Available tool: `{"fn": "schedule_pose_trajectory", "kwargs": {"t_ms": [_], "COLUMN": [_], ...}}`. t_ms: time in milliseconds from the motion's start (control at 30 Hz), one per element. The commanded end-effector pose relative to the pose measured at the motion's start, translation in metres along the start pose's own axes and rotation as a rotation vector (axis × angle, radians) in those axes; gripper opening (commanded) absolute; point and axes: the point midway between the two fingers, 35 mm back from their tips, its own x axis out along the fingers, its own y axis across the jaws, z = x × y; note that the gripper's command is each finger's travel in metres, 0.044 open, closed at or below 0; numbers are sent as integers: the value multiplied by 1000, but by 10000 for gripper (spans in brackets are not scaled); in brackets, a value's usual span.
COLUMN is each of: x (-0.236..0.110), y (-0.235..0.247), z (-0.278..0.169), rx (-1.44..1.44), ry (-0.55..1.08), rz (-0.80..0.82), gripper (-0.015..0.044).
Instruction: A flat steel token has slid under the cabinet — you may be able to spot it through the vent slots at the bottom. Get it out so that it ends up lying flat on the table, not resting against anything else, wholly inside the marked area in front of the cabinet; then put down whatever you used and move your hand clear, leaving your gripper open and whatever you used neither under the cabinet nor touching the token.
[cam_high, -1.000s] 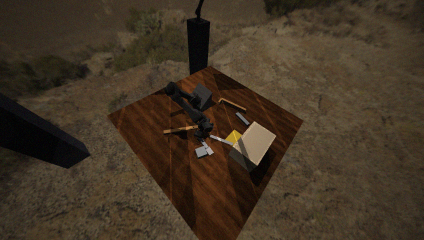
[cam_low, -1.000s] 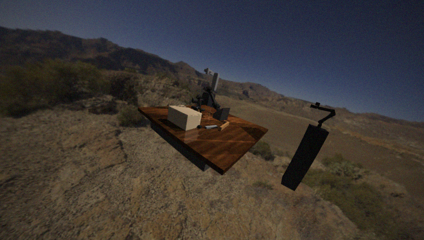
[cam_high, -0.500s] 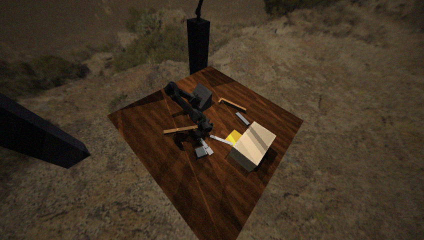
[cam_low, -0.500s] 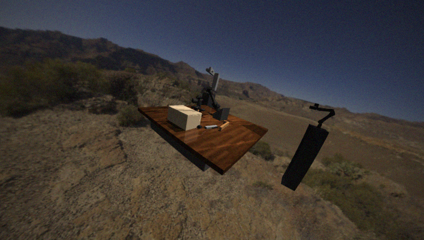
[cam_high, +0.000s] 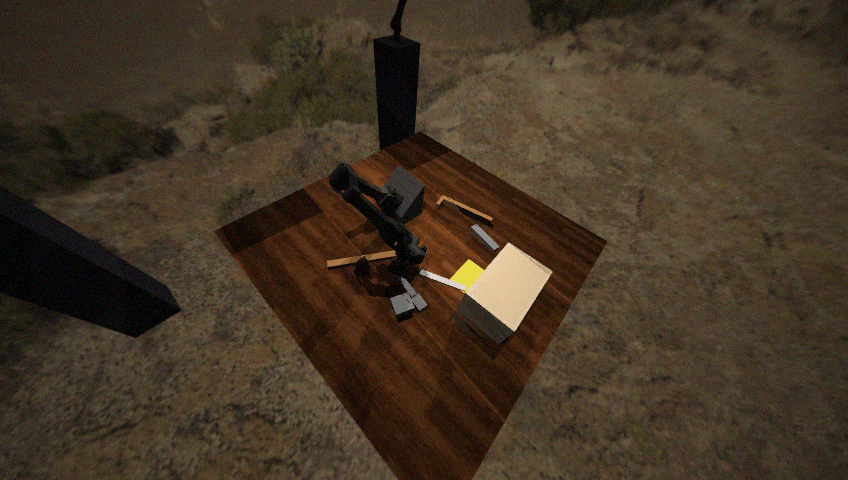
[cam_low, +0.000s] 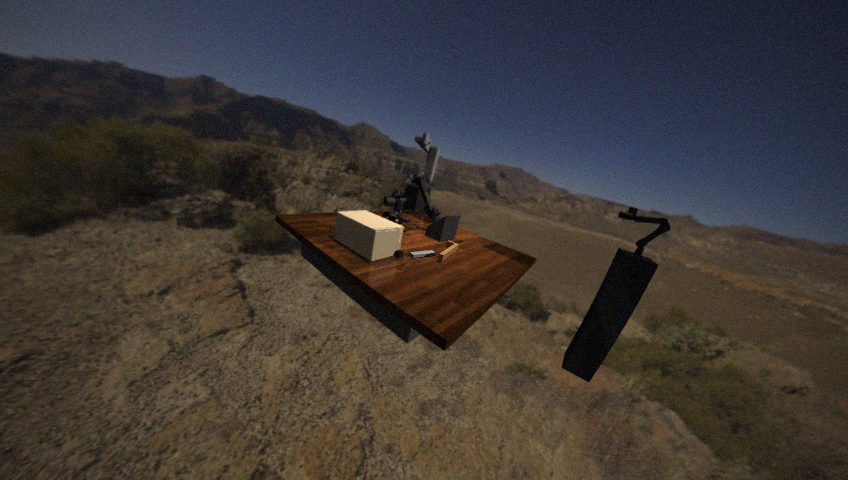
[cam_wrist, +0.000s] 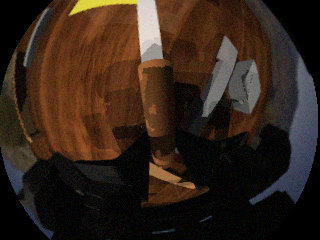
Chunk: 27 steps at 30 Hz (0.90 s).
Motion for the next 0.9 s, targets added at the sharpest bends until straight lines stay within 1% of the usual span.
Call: {"fn": "schedule_pose_trajectory", "kwargs": {"t_ms": [0,867], "x": [0,0], "y": [-1,-1], "z": [3,35], "rx": [7,18], "ry": [1,3], "rz": [-2,0], "gripper": [0,0]}}
